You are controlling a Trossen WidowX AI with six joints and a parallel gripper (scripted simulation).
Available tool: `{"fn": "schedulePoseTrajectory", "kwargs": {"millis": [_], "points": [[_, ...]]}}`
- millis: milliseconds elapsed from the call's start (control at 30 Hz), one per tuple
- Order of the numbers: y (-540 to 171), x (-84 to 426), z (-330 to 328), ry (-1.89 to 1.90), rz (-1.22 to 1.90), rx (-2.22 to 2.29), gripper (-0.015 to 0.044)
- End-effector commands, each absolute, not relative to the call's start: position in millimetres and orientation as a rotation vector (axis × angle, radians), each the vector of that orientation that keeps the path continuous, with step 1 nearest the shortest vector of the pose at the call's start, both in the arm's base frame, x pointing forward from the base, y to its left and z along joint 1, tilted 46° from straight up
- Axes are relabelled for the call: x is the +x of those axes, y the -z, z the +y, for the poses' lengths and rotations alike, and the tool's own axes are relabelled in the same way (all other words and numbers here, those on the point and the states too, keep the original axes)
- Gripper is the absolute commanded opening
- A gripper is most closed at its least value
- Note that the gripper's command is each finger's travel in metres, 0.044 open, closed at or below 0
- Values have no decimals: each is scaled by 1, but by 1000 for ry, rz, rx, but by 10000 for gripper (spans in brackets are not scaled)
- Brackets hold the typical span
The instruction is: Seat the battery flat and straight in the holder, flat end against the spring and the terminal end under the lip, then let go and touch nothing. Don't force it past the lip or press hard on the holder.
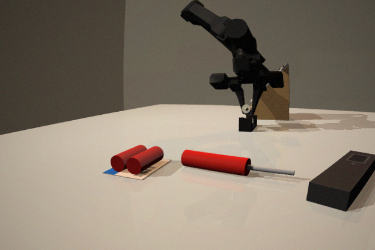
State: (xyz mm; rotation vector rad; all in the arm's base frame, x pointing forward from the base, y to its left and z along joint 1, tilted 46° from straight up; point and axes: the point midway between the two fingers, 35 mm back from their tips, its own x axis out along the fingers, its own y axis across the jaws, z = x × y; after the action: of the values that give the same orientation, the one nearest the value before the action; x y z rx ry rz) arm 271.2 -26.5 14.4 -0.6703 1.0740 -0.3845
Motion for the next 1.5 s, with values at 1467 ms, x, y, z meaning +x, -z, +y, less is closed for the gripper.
{"fn": "schedulePoseTrajectory", "kwargs": {"millis": [1467], "points": [[-4,260,-40,277,864,-707,67]]}}
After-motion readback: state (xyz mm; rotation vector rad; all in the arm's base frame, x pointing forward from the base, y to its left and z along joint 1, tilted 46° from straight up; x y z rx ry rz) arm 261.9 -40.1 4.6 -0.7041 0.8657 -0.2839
